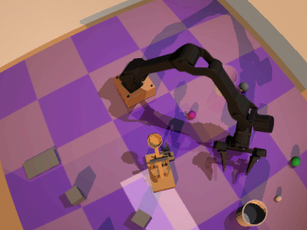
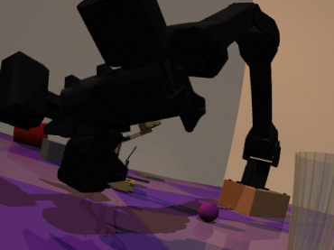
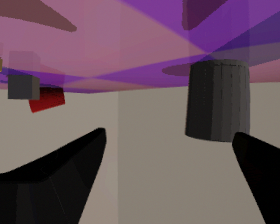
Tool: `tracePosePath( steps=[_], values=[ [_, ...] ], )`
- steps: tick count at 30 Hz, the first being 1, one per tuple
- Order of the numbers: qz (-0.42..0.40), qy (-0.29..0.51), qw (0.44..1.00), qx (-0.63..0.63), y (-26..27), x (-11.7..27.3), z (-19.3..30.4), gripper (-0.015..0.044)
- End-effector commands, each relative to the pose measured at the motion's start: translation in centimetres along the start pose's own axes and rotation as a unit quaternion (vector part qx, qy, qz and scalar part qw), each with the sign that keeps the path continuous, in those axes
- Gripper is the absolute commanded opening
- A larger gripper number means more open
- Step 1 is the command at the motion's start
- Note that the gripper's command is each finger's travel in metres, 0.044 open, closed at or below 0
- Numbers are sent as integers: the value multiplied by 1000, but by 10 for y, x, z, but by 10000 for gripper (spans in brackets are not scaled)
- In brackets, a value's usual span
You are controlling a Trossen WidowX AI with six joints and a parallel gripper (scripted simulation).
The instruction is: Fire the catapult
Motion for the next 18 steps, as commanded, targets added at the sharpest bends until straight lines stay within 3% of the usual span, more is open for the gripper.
tracePosePath(
  steps=[1,18],
  values=[
    [0,-1,1000,-2,0,0,0,426],
    [-62,-79,978,-181,37,-35,33,440]
  ],
)
Point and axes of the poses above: the point midway between the two fingers, 35 mm back from their tips, its own x axis back along the fingers, its own y axis across the jaws, z = x × y, the point moved 2 cm from there along x, back along the fingers, and after that the axes turned 8 degrees about -x, right-handed, at the moved point
